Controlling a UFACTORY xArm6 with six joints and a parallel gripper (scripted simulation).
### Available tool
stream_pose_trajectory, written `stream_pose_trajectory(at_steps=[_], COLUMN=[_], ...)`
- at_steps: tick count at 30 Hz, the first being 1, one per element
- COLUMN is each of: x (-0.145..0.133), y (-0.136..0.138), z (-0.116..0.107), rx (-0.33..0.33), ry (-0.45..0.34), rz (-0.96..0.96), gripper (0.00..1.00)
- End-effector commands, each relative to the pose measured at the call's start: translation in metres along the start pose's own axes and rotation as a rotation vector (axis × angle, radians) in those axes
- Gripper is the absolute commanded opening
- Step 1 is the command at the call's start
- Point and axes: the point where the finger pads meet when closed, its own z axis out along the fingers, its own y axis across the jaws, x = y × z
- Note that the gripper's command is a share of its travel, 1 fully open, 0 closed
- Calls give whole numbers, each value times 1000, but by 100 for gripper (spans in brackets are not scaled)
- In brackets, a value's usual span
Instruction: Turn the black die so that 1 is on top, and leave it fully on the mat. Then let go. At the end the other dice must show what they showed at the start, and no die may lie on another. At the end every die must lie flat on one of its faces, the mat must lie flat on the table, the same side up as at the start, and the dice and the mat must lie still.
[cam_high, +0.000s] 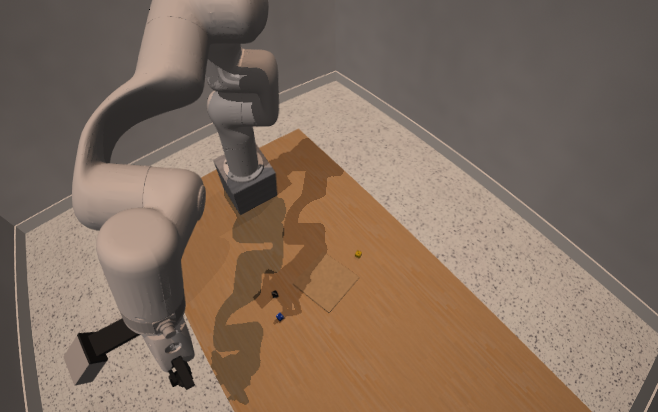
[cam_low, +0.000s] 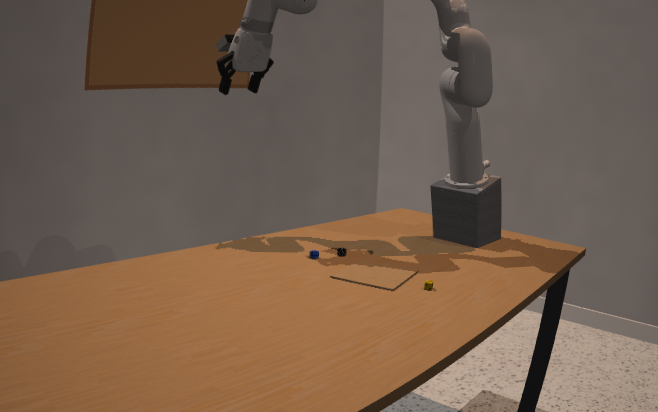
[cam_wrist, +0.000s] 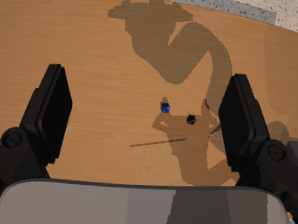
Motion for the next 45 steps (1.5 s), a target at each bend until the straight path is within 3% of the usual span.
stream_pose_trajectory(at_steps=[1,18,21,22,23,25,26,27,28,30,31,34,36,45], x=[1,0,-41,-41,-69,-70,-103,-103,-130,-136,-162,-167,-209,-225], y=[-1,-1,-4,-4,-2,-2,3,3,10,11,22,23,47,59], z=[-2,-1,32,32,52,53,76,76,93,98,115,118,144,154], rx=[4,4,27,27,39,39,49,49,54,54,54,54,43,35], ry=[3,1,-80,-80,-132,-132,-188,-188,-242,-242,-286,-286,-340,-358], rz=[1,1,-7,-7,-7,-7,1,1,15,15,34,34,70,87], gripper=[100,100,100,100,100,100,100,100,100,100,100,100,100,100])
